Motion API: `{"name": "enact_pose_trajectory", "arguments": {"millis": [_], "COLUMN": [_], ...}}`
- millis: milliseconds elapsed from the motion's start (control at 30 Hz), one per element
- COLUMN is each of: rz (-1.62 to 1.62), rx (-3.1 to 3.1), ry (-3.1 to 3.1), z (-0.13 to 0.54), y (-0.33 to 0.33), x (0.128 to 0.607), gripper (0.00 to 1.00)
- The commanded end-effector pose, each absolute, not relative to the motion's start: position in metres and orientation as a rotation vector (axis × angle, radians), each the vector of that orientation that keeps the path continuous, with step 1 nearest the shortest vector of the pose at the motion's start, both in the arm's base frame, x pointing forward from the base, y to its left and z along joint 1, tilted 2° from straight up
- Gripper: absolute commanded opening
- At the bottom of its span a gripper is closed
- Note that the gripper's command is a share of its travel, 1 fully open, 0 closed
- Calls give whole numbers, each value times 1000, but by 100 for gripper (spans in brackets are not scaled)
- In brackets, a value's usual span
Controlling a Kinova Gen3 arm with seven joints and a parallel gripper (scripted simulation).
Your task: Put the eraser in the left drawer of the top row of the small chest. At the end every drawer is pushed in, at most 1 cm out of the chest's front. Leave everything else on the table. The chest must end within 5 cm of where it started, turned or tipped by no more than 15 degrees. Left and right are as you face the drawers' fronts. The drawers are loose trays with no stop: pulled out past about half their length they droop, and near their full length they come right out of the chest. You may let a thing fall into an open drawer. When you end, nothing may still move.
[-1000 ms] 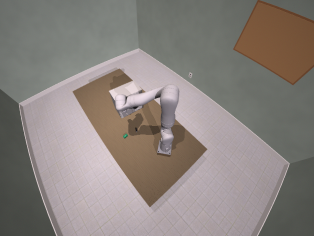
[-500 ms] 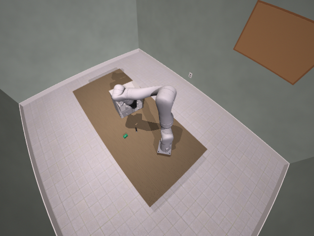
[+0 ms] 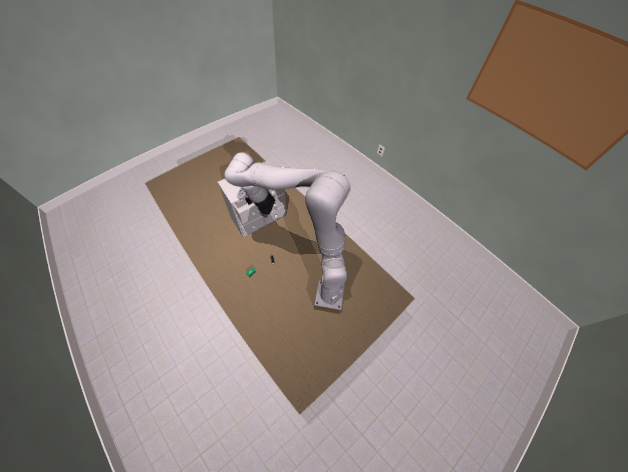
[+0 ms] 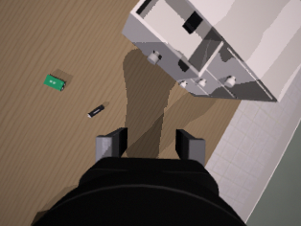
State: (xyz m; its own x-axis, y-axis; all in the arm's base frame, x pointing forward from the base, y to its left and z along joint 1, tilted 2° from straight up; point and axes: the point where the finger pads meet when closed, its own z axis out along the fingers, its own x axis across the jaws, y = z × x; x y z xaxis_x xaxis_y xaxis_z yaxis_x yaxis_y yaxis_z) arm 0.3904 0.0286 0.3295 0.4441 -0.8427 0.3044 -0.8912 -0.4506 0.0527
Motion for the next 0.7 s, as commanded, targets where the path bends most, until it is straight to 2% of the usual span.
{"name": "enact_pose_trajectory", "arguments": {"millis": [0,667], "rz": [327,146], "rx": [2460,2281], "ry": [-1599,-2075], "z": [332,336], "y": [24,24], "x": [393,393], "gripper": [100,100]}}
